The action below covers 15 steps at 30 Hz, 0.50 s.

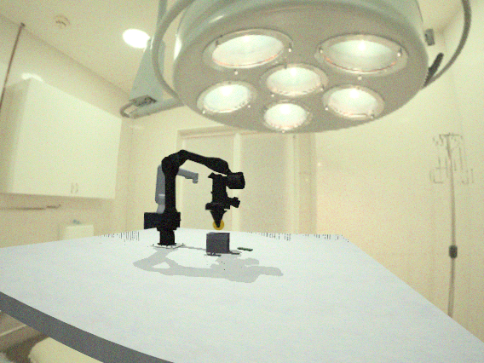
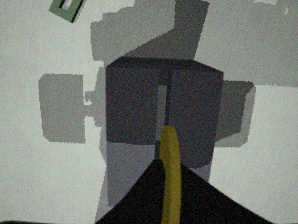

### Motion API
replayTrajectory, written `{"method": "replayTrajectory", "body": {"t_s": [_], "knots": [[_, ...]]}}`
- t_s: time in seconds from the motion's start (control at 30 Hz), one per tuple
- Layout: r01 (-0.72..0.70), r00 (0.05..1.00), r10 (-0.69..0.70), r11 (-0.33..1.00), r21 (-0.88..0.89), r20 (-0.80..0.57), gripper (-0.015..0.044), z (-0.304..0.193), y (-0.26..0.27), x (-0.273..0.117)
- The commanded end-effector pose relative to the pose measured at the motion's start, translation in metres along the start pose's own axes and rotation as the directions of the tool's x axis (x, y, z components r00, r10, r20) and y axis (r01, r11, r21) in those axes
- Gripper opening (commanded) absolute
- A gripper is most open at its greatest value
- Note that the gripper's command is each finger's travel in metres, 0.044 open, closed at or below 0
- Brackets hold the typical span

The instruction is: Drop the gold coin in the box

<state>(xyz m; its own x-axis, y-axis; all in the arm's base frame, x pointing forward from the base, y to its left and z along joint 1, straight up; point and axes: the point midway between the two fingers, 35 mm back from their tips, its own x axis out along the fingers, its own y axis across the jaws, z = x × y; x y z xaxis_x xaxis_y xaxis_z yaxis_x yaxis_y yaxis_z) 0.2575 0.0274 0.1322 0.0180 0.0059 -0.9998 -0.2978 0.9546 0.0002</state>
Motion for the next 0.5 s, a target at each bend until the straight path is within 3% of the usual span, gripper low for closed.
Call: {"method": "replayTrajectory", "body": {"t_s": [0.0, 0.47], "knots": [[-0.001, 1.0, 0.001, 1.0, 0.003, -0.004, 0.0, -0.001, 0.0001, 0.003], [-0.001, 1.0, 0.001, 1.0, 0.002, -0.004, 0.0, -0.0009, 0.0, 0.0089]]}}
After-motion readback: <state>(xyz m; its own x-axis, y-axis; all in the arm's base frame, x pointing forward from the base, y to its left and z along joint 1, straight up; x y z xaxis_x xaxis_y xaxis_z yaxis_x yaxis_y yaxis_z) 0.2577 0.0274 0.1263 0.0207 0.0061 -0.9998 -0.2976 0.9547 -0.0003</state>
